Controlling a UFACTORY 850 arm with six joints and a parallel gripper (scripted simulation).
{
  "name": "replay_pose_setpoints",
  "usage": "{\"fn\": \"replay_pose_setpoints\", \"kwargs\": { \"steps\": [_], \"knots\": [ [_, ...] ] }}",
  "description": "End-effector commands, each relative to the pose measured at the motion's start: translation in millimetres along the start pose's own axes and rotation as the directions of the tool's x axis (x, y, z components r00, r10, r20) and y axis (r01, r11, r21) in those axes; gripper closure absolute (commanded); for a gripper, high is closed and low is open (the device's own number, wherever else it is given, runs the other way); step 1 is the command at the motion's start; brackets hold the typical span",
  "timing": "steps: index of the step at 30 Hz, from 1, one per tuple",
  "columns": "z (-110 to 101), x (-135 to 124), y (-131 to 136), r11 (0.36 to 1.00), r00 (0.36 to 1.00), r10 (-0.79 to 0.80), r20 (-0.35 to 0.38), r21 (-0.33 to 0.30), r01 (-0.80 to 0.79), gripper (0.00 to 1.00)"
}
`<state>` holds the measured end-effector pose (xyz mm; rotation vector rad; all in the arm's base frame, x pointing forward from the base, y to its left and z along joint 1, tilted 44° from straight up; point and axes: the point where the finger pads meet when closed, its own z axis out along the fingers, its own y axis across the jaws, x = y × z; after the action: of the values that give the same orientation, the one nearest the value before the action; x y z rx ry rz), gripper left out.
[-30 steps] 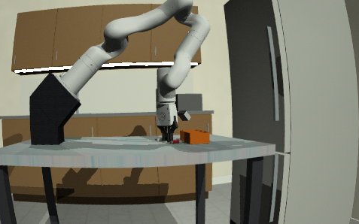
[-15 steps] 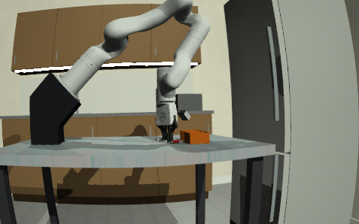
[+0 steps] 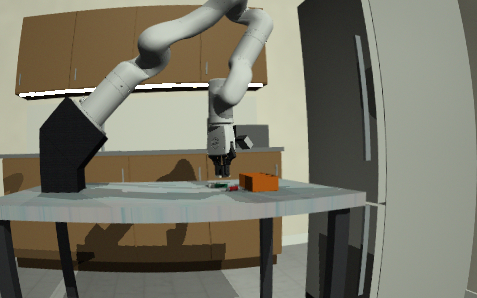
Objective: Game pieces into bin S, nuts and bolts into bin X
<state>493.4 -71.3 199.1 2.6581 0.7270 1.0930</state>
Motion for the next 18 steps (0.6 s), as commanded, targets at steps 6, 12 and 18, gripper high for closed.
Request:
{"fn": "replay_pose_setpoints", "kwargs": {
  "steps": [6,12,18],
  "knots": [
    [-18.8,0.4,0.3,1.0,1.0,0.0,-0.001,0.0,0.0,1.0],
    [-18.8,0.4,0.3,1.0,1.0,0.0,-0.001,0.0,0.0,1.0],
    [-18.8,0.4,0.3,1.0,1.0,0.0,-0.001,0.0,0.0,1.0]
  ]
}}
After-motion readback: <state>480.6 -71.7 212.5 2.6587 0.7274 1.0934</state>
